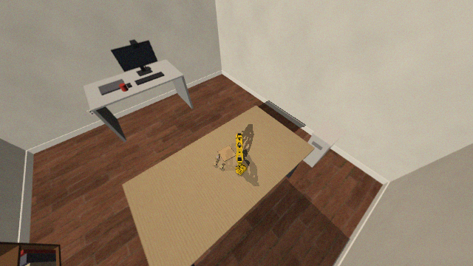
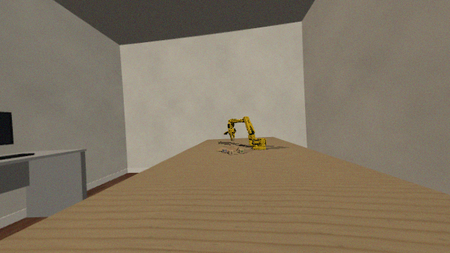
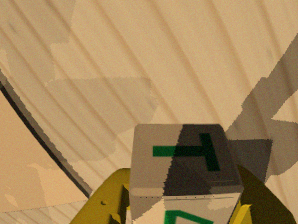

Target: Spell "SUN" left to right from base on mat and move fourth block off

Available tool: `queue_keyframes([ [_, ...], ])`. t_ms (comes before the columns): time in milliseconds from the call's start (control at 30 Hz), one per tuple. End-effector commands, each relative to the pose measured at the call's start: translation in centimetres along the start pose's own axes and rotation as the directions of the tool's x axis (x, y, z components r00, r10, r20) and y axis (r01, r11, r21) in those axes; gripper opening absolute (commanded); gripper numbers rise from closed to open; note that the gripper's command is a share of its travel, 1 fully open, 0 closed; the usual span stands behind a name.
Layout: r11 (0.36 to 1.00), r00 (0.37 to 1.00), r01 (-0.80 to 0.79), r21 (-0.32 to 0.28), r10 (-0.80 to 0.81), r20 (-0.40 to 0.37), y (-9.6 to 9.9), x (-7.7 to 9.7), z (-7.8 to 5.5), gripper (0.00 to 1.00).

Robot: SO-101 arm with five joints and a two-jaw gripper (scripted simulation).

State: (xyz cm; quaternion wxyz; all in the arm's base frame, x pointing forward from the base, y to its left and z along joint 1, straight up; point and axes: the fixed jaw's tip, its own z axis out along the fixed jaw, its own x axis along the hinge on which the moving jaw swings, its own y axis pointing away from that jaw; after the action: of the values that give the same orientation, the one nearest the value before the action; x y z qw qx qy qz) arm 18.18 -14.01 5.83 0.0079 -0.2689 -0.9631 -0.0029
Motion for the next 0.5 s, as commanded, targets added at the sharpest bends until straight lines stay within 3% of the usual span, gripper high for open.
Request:
queue_keyframes([
  [0,0.987,0.983,0.156,0.028,-0.158,0.092,-0.24,-0.60,-1.62,0.00],
  [267,0.875,0.872,0.480,0.058,-0.483,0.077,-0.37,-0.23,-1.44,0.00],
  [333,0.875,0.872,0.480,0.058,-0.483,0.077,-0.37,-0.23,-1.44,0.00],
  [467,0.785,0.782,0.616,0.070,-0.620,0.067,-0.46,-0.07,-1.36,0.00],
])
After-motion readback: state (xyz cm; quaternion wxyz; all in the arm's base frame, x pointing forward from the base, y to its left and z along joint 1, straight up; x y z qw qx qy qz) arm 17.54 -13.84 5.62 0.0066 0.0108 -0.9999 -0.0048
